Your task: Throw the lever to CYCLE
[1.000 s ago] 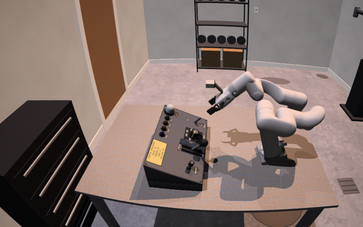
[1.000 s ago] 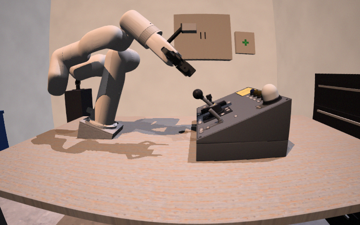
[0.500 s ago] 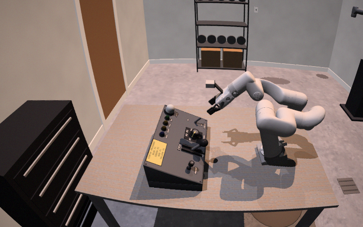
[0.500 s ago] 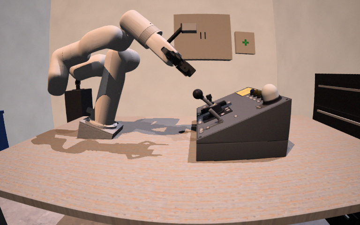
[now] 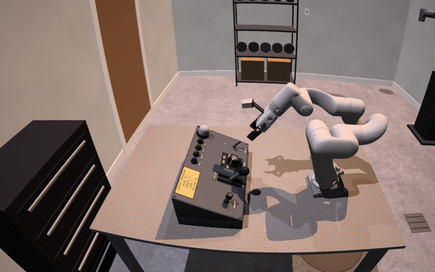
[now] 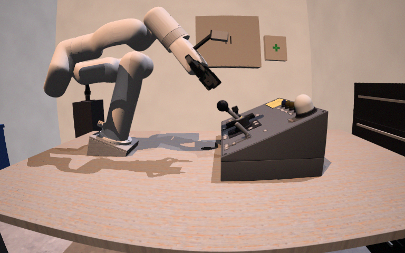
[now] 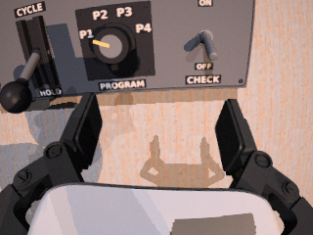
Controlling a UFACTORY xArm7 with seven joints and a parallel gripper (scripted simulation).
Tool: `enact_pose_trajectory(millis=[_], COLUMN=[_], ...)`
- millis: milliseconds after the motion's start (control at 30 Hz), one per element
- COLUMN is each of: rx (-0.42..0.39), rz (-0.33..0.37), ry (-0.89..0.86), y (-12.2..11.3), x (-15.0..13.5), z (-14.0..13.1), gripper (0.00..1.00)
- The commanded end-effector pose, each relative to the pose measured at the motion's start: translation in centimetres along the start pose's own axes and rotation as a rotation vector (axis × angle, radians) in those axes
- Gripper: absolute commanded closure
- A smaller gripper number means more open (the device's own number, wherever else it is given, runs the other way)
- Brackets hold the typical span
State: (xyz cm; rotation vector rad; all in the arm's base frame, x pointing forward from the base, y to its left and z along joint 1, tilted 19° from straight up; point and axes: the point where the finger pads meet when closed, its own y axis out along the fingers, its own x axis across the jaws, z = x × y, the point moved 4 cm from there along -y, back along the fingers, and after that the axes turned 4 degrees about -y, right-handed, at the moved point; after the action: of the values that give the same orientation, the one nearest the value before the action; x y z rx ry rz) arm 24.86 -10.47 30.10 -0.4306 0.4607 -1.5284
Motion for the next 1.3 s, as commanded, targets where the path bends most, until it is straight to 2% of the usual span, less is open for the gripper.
enact_pose_trajectory(millis=[0,100,167,200,233,267,367,433,500,533,567,600,633,733,1100,1133,1267], rx=[-0.082,-0.152,-0.152,-0.181,-0.181,-0.206,-0.206,-0.242,-0.242,-0.254,-0.254,-0.263,-0.263,-0.278,-0.281,-0.281,-0.281], rz=[0.004,0.007,0.007,0.008,0.008,0.011,0.011,0.020,0.020,0.026,0.026,0.032,0.032,0.046,0.049,0.049,0.049], ry=[0.020,0.020,0.020,0.013,0.013,0.002,0.002,-0.028,-0.028,-0.044,-0.044,-0.060,-0.060,-0.090,-0.096,-0.096,-0.096], y=[0.3,0.4,0.4,0.4,0.4,0.4,0.4,0.1,0.1,-0.1,-0.1,-0.3,-0.3,-0.9,-1.1,-1.1,-1.1], x=[-0.7,-2.9,-2.9,-4.4,-4.4,-6.2,-6.2,-10.0,-10.0,-11.9,-11.9,-13.6,-13.6,-16.9,-17.5,-17.5,-17.5], z=[0.4,1.5,1.5,2.1,2.1,2.8,2.8,3.7,3.7,4.0,4.0,4.2,4.2,4.1,4.1,4.1,4.1], gripper=[0.00,0.00,0.00,0.00,0.00,0.00,0.00,0.00,0.00,0.00,0.00,0.00,0.00,0.00,0.00,0.24,0.24])
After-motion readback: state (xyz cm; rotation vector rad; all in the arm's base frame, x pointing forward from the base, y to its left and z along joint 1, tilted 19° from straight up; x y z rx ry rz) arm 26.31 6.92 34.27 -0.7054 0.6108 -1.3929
